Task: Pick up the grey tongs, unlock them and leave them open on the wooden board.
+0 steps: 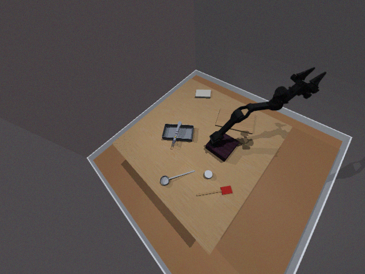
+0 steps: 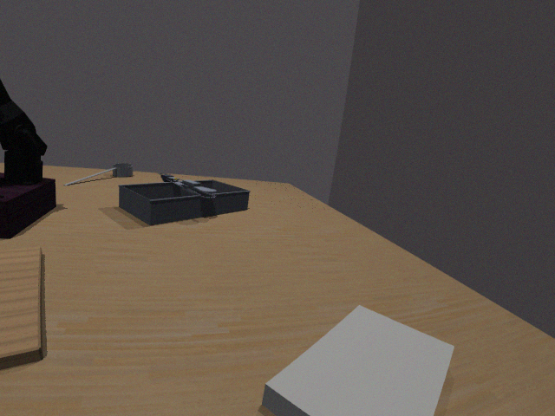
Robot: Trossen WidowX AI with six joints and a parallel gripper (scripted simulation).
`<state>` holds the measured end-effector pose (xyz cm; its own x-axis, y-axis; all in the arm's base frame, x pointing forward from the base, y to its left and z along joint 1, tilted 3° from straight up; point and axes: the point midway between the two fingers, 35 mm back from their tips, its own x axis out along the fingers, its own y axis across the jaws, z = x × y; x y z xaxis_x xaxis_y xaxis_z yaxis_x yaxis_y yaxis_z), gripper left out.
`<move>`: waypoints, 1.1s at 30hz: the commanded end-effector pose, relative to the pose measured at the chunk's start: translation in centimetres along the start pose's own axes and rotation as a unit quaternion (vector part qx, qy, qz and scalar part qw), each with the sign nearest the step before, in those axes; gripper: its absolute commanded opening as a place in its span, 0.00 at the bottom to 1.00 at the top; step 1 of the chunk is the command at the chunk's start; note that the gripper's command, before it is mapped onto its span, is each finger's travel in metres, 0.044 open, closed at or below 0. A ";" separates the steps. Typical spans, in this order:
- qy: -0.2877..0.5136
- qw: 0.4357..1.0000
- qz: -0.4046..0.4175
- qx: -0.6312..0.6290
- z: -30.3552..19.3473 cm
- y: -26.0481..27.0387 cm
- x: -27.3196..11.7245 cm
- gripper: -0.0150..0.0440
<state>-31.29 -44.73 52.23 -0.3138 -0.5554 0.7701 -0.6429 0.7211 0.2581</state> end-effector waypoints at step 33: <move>0.211 0.788 -0.404 -0.415 -19.4 -38.2 -18.8 0.69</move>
<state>8.84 -55.07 40.74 0.2544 -0.9176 0.3053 0.0947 0.3378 0.9364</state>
